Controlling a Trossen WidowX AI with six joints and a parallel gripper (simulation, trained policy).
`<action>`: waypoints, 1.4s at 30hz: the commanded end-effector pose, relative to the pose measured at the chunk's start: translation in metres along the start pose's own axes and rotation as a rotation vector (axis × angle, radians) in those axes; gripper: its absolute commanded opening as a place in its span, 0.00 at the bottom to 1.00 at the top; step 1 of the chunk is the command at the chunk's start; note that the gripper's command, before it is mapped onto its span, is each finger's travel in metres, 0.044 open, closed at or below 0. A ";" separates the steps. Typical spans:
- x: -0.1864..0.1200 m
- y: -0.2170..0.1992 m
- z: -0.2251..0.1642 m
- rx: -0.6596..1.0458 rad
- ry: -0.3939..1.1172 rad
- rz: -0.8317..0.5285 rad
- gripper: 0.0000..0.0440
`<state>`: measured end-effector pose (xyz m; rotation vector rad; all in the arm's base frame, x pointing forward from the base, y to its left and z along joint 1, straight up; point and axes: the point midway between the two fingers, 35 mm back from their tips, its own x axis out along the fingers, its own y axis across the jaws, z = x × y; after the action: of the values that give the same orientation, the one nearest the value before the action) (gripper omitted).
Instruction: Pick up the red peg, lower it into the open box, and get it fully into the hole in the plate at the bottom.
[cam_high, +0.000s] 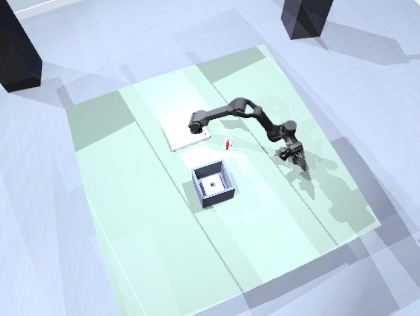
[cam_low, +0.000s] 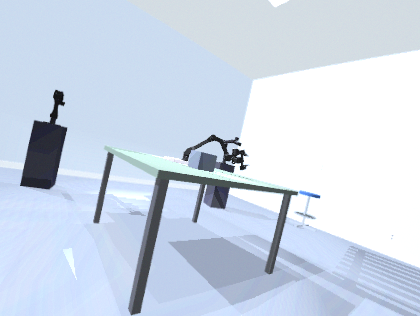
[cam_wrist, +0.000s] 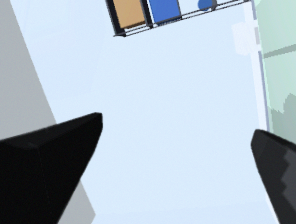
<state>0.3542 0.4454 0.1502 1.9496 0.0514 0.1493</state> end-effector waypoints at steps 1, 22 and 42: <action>0.003 0.000 -0.002 -0.027 0.017 -0.013 0.96; 0.052 0.052 0.034 -0.479 0.251 -0.473 1.00; -0.031 0.118 0.126 -0.559 0.338 -0.950 1.00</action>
<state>0.3491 0.2961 0.2155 1.1903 0.9741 -0.1001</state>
